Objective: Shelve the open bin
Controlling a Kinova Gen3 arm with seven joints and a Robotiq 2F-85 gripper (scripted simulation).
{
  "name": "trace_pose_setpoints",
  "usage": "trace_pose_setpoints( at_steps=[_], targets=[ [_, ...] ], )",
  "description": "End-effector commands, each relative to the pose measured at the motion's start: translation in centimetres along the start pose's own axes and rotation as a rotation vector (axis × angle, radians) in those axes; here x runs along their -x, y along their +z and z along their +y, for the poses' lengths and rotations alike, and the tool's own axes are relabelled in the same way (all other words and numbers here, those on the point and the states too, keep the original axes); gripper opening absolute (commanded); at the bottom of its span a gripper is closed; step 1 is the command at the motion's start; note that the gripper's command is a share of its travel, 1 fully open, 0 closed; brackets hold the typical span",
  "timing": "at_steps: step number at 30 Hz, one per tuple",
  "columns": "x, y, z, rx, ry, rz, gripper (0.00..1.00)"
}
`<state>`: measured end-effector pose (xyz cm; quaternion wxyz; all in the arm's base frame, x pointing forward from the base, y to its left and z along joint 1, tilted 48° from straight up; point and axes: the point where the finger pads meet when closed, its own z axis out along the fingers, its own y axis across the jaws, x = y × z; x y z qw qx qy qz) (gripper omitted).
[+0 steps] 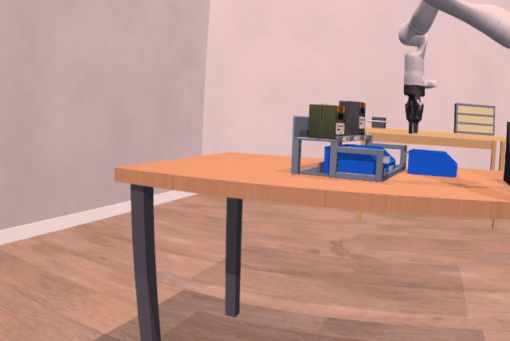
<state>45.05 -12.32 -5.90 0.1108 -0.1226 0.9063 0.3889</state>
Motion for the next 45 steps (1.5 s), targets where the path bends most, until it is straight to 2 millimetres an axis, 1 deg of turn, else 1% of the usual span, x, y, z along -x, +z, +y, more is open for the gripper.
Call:
trace_pose_setpoints(
  at_steps=[1,7,12,24,29,41,45],
  targets=[
    [0.3,0.0,-0.5,0.008,-0.023,0.0,0.39],
    [0.3,0.0,-0.5,0.008,-0.023,0.0,0.39],
    [1.1,0.5,-2.0,0.008,-0.284,-0.001,0.39],
    [1.1,0.5,-2.0,0.008,-0.284,-0.001,0.39],
    [0.7,0.2,-1.2,0.008,-0.544,-0.002,0.39],
    [0.7,0.2,-1.2,0.008,-0.544,-0.002,0.39],
    [0.5,0.1,-0.9,0.008,-0.752,-0.003,0.39]
  ],
)
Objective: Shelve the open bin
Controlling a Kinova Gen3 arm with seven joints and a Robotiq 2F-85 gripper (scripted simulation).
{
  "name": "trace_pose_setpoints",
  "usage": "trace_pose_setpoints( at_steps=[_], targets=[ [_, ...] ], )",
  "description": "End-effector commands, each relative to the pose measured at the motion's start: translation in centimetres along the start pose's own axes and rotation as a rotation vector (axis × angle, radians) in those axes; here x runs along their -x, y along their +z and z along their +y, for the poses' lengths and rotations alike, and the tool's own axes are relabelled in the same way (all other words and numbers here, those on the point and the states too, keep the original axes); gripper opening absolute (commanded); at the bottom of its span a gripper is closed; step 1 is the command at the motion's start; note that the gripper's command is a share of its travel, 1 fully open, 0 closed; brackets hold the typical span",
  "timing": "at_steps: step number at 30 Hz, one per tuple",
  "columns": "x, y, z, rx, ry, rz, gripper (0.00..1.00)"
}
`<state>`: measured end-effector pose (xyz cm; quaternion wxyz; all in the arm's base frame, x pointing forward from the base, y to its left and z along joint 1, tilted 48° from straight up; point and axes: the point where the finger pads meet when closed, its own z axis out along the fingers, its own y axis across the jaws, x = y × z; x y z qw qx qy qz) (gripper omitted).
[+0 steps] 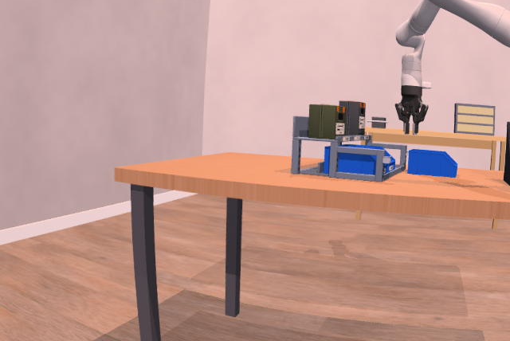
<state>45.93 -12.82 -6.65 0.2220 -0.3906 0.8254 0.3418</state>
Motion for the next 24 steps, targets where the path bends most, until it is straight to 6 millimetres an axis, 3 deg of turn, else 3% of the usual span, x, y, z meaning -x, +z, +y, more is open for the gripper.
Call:
trace_pose_setpoints(
  at_steps=[1,13,18,24],
  targets=[
    [0.1,-0.12,0.32,-0.003,-0.192,-0.002,0.39],
    [0.1,-0.12,0.32,-0.003,-0.192,-0.002,0.39],
    [0.12,-0.18,0.55,-0.003,-0.452,-0.001,0.39],
    [0.12,-0.18,0.55,-0.003,-0.452,-0.001,0.39]
  ],
)
